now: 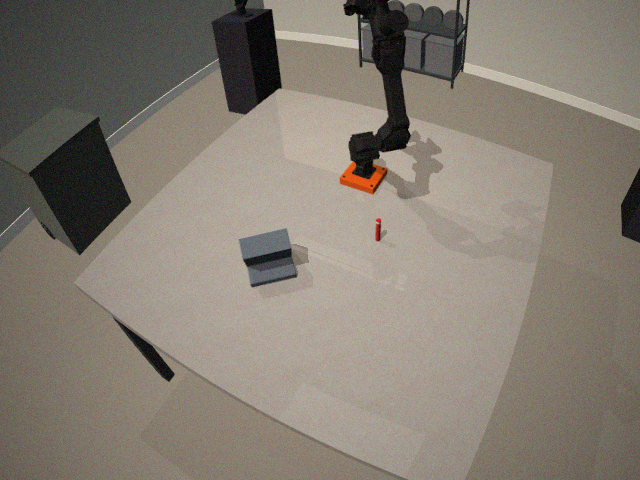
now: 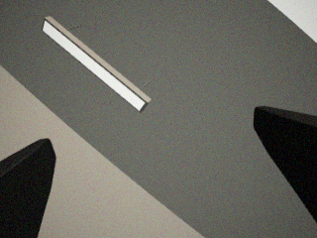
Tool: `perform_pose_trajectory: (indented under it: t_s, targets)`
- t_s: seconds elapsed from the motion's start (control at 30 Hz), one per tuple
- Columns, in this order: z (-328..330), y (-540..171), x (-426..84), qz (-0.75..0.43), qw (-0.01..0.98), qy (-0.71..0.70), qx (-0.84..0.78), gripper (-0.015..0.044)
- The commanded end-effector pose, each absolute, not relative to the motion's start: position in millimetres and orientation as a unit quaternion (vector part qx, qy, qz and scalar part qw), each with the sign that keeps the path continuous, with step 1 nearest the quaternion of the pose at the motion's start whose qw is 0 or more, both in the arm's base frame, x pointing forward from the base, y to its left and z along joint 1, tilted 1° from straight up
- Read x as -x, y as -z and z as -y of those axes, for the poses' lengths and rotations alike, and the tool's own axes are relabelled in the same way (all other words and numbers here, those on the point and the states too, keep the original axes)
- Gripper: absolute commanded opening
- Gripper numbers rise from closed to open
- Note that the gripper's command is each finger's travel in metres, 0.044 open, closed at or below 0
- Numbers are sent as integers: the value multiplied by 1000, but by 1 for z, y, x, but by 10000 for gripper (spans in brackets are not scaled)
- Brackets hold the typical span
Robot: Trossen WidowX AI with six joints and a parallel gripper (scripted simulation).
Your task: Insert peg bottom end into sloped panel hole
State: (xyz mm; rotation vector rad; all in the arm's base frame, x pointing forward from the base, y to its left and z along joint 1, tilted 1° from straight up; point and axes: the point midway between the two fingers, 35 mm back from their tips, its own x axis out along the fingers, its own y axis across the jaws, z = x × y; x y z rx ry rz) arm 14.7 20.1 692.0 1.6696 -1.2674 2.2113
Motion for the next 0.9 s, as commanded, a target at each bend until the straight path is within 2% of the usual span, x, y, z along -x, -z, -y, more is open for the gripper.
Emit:
perform_pose_trajectory:
  t_s: [0.0, 0.87]
  targets:
    - [-6, -688, -2, 406, 5, -731, -548, 440]
    - [95, -649, 35, 357, -248, -717, -545, 440]
